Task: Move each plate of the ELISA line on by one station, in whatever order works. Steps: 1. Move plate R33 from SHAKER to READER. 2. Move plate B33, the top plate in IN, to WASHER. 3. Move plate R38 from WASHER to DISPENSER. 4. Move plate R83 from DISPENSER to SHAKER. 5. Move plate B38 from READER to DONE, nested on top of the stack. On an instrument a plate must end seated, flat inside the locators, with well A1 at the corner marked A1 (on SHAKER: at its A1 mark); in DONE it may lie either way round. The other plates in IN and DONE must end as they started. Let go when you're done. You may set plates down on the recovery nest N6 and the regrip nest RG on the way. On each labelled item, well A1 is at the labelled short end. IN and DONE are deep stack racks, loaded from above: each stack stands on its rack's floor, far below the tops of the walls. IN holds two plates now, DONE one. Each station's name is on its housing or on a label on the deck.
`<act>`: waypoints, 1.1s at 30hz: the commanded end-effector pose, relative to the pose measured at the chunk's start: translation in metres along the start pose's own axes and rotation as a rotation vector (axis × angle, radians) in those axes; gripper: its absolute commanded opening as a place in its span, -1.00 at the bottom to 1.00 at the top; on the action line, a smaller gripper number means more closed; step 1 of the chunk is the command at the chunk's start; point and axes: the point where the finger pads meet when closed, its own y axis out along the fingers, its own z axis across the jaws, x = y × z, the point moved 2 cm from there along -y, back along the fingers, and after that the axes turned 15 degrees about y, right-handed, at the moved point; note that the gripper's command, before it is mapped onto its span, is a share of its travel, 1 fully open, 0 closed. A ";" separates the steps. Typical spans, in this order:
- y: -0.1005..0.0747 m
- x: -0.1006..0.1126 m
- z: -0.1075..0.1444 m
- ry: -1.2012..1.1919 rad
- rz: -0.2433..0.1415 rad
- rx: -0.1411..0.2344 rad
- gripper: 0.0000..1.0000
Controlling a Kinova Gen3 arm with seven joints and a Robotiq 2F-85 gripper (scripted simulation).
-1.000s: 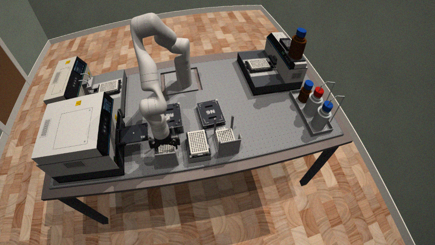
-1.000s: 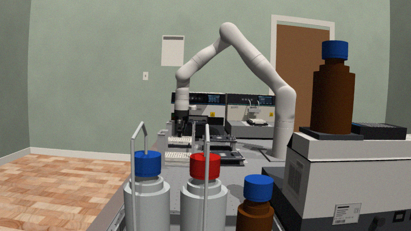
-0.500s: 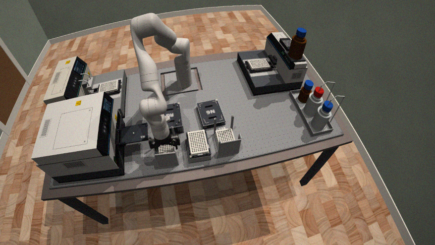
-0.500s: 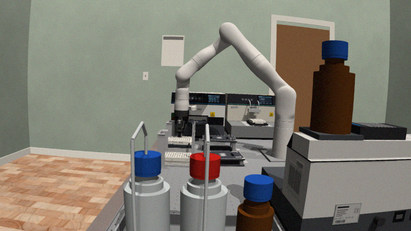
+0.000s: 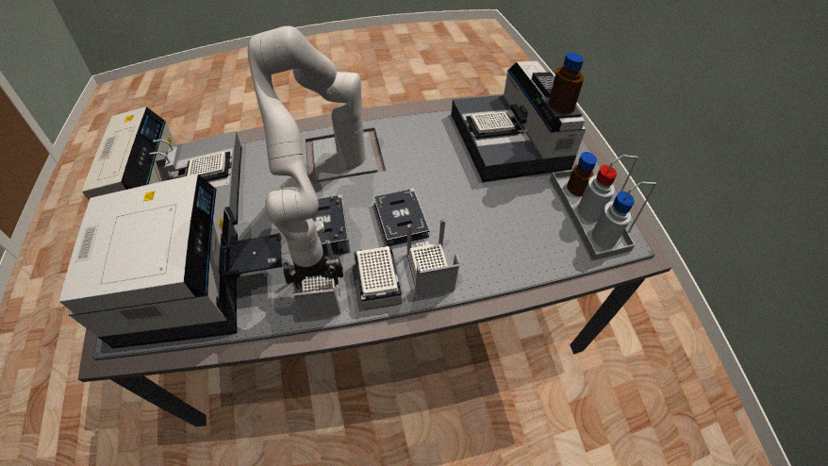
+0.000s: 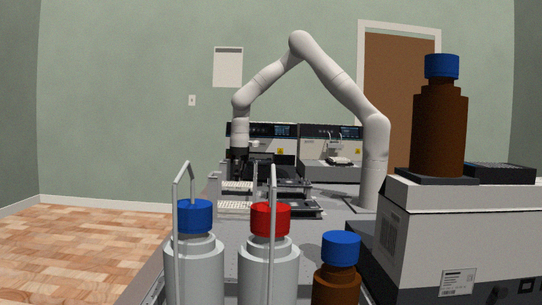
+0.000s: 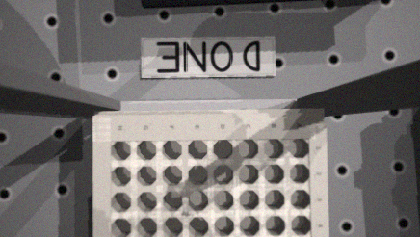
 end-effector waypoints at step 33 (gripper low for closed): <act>0.004 0.000 0.000 -0.001 0.000 -0.002 1.00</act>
